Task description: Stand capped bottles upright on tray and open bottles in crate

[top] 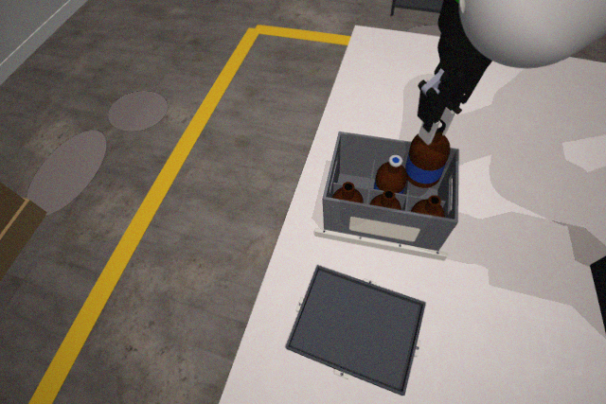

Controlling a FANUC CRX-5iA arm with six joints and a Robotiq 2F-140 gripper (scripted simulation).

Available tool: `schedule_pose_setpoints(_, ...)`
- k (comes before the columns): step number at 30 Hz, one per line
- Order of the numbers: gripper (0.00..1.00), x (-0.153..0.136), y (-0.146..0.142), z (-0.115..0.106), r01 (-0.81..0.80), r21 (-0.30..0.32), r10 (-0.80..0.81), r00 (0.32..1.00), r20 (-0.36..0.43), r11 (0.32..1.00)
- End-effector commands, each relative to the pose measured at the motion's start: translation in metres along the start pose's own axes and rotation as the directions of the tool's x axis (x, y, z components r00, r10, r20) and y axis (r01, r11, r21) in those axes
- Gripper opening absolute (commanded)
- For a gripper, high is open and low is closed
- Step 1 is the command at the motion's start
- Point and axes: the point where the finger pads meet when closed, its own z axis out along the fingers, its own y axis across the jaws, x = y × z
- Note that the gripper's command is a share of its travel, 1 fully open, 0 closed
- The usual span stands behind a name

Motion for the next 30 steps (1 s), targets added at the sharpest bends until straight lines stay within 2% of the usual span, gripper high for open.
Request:
schedule_pose_setpoints(1,0.00,-0.004,-0.009,-0.001,-0.003,-0.033,0.002,1.000,-0.030,0.999)
schedule_pose_setpoints(6,0.00,-0.006,-0.015,-0.002,-0.003,-0.039,0.002,0.999,-0.034,0.999)
schedule_pose_setpoints(7,0.00,-0.005,-0.013,-0.001,0.000,0.002,0.000,1.000,0.007,1.000)
schedule_pose_setpoints(21,0.00,-0.022,-0.035,-0.004,-0.003,-0.038,0.002,0.999,-0.034,0.999)
schedule_pose_setpoints(23,0.00,-0.022,-0.035,-0.004,-0.003,-0.038,0.002,0.999,-0.034,0.999)
schedule_pose_setpoints(24,0.00,-0.019,-0.033,-0.003,0.000,-0.001,0.000,1.000,0.014,1.000)
schedule_pose_setpoints(30,0.00,-0.027,-0.041,-0.004,-0.001,-0.017,0.001,1.000,-0.006,1.000)
